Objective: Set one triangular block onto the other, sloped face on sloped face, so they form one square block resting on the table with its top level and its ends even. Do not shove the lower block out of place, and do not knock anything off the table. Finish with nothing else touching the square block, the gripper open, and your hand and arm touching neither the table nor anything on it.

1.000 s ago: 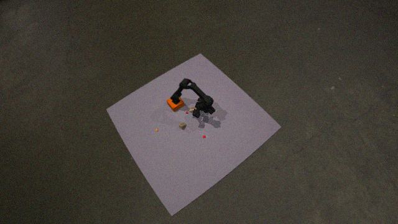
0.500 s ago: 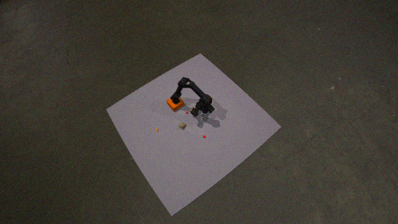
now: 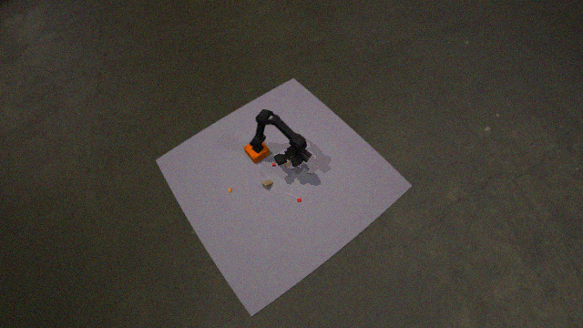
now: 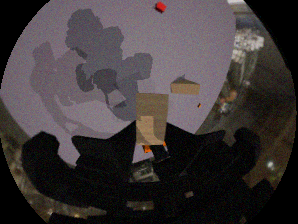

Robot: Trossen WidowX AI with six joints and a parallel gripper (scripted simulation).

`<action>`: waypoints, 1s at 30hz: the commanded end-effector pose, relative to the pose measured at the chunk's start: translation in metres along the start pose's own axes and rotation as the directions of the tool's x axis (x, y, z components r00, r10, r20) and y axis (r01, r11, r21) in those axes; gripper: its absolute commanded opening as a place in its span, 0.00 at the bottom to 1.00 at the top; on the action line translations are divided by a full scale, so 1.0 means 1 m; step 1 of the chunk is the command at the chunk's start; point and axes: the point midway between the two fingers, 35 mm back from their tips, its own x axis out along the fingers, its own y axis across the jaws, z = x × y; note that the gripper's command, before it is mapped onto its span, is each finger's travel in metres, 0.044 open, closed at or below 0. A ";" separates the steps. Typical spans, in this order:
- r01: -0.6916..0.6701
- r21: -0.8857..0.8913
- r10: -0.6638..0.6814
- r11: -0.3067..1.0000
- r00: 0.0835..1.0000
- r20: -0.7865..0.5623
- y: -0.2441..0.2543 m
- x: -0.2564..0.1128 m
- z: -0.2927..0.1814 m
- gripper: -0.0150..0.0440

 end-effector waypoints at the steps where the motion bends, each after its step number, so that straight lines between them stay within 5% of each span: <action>1: -0.023 0.158 0.016 0.987 0.999 0.048 -0.002 -0.001 -0.002 0.25; 15: -0.154 0.572 0.067 0.806 0.983 0.171 -0.003 0.000 -0.006 0.25; 30: -0.321 0.853 0.118 0.412 0.947 0.299 -0.005 0.001 -0.009 0.25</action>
